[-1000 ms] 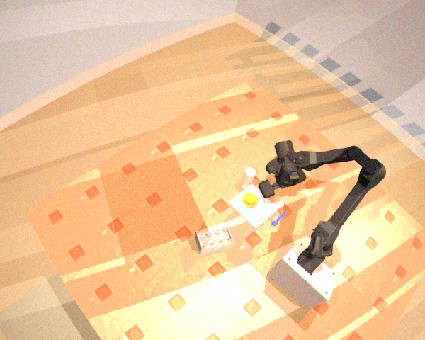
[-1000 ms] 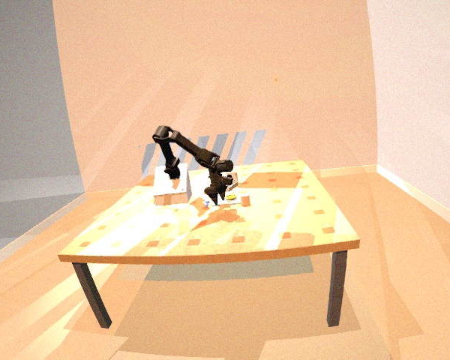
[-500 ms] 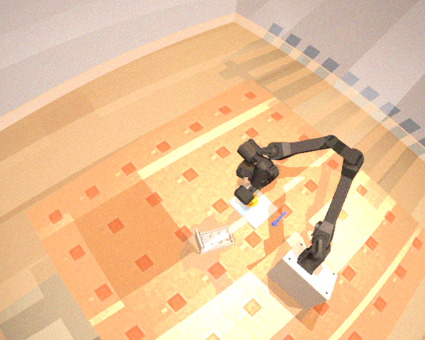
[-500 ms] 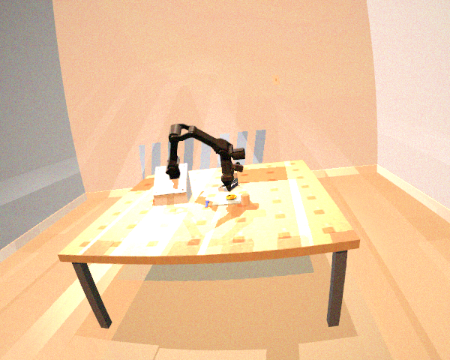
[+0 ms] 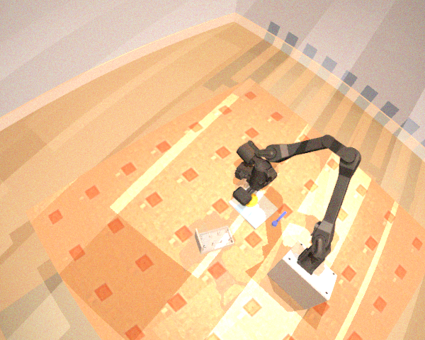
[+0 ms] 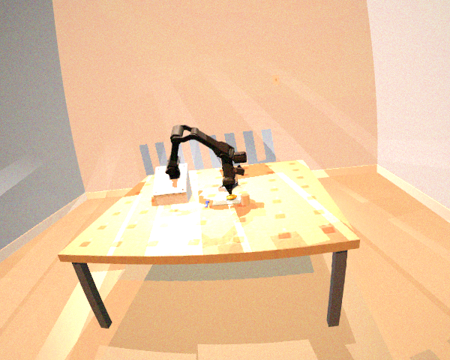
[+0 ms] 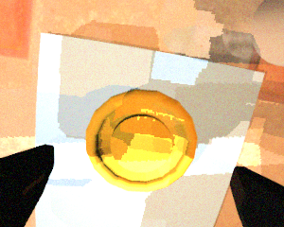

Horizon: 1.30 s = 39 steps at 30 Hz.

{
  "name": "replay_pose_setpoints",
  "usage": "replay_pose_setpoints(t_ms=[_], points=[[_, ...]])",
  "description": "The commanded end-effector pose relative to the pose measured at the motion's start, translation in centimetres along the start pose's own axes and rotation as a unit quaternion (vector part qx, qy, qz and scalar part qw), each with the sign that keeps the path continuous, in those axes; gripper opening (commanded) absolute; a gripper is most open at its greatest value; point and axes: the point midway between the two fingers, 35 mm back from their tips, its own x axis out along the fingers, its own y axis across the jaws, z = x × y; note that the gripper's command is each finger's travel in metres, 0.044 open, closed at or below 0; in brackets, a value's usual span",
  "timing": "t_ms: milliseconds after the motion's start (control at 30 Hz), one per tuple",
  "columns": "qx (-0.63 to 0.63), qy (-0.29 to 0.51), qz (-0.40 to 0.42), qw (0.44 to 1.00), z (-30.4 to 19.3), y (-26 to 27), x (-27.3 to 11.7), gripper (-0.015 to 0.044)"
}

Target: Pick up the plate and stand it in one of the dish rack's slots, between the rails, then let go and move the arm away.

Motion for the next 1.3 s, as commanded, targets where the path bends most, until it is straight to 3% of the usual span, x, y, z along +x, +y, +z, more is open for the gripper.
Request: replay_pose_setpoints(t_ms=[0,733,800,1000,1267], points=[[-0.004,0.001,0.002,1.0,-0.1,0.2,0.6,0.04],[-0.004,0.001,0.0,1.0,-0.3,0.1,3.9,0.04],[-0.004,0.001,0.0,1.0,-0.3,0.1,3.9,0.0348],[-0.004,0.001,0.0,1.0,-0.3,0.1,3.9,0.0345],[-0.004,0.001,0.0,1.0,-0.3,0.1,3.9,0.0292]])
